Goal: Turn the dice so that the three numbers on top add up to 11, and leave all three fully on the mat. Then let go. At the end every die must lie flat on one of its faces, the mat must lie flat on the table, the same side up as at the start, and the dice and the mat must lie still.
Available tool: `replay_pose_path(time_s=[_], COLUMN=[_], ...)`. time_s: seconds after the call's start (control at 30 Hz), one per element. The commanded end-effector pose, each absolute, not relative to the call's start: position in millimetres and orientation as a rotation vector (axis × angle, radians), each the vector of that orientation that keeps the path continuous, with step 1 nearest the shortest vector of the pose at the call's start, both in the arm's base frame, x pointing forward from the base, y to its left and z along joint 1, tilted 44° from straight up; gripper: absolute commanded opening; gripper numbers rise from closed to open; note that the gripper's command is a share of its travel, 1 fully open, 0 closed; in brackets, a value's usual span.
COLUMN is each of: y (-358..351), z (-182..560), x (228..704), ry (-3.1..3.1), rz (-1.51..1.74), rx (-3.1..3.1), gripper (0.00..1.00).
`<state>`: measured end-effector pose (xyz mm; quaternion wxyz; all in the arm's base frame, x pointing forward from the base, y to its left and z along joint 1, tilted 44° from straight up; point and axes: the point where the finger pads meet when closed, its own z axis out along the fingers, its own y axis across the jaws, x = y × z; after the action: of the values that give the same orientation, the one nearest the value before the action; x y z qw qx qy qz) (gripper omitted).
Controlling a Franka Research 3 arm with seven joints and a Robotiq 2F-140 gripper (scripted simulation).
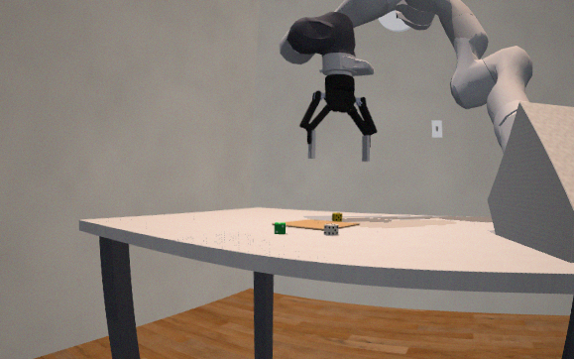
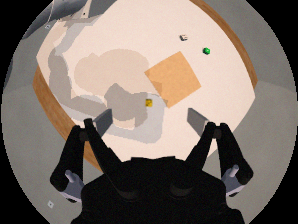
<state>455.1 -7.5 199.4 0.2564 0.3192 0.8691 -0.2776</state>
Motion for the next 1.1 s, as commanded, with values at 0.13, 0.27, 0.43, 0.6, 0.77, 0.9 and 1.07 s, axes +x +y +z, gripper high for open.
replay_pose_path(time_s=[0.13,0.27,0.43,0.6,0.77,0.9,1.07], y=[-7.3,-11.7,-21.2,-44.0,-62.9,-68.6,-68.9], z=[199.7,194.8,184.3,159.0,138.1,131.7,131.4], x=[453.3,455.1,458.9,468.0,475.6,477.9,478.0], ry=[2.356,2.356,2.356,2.356,2.356,2.356,2.356], rz=[-0.753,-0.753,-0.753,-0.753,-0.753,-0.753,-0.753], rx=[0.877,0.877,0.877,0.877,0.877,0.877,0.877], gripper=[1.00,1.00,1.00,1.00,1.00,1.00,1.00])
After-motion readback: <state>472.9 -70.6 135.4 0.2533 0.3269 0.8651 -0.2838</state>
